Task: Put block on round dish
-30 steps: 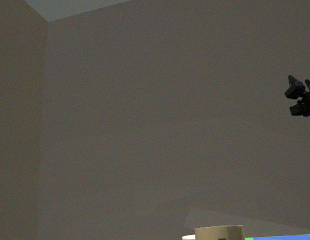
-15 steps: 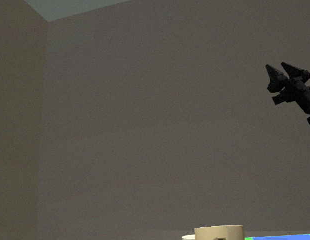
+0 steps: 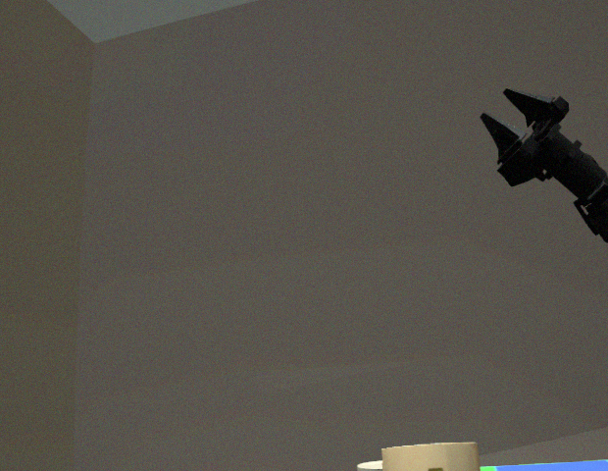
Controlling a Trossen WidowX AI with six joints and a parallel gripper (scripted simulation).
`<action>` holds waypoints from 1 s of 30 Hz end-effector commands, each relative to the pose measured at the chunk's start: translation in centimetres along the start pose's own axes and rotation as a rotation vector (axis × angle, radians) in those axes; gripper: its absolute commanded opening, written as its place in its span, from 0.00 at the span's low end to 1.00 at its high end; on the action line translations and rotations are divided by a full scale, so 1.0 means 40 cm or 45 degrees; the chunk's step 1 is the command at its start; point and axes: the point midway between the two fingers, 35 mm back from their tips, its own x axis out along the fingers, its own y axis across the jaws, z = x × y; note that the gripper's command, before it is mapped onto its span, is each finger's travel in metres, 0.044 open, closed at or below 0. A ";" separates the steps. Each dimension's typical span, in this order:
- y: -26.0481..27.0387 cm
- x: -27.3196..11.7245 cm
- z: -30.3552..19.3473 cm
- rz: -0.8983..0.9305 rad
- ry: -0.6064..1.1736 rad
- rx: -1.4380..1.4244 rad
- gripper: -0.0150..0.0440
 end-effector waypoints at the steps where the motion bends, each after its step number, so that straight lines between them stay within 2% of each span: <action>1: -0.090 0.036 -0.044 -0.170 0.040 -0.059 1.00; 15: -0.362 0.076 -0.169 -0.668 0.185 -0.284 1.00; 30: -0.616 0.015 -0.264 -1.156 0.372 -0.618 1.00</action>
